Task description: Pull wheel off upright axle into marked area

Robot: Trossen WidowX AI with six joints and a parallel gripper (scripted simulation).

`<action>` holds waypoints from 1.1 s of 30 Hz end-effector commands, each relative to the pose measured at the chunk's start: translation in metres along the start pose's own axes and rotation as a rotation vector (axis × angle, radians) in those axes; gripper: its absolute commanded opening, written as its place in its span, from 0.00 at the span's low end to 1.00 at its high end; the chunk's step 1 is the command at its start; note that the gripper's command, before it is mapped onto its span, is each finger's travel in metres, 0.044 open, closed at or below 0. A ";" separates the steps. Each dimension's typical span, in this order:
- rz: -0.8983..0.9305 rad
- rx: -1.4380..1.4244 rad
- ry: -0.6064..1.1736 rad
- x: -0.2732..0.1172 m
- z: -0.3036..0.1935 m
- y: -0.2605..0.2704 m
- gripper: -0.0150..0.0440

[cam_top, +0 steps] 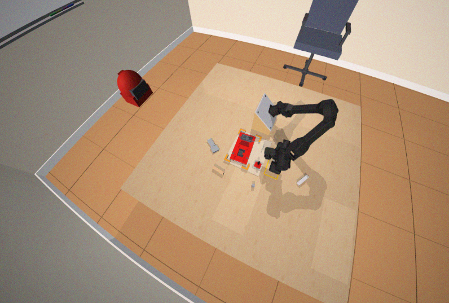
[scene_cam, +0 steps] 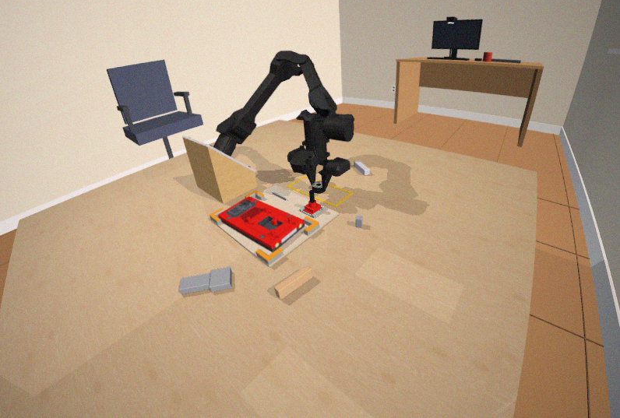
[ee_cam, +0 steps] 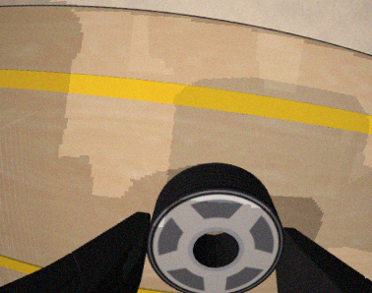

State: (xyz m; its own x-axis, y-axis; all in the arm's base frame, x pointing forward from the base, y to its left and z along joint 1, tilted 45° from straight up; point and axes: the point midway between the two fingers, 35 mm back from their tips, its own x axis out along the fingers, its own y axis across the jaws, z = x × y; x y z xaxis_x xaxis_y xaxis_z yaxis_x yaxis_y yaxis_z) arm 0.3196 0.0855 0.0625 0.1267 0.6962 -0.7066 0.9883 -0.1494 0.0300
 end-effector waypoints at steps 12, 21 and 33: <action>-0.002 0.003 0.002 -0.060 0.001 0.000 0.76; -0.004 0.009 -0.013 -0.090 0.031 -0.050 1.00; -0.007 0.007 -0.001 -0.106 0.039 -0.081 1.00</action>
State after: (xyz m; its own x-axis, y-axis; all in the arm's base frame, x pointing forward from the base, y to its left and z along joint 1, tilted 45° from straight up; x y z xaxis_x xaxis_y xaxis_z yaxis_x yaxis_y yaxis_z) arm 0.2282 -0.0026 0.1076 0.1243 0.6959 -0.7073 0.9881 -0.1521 0.0240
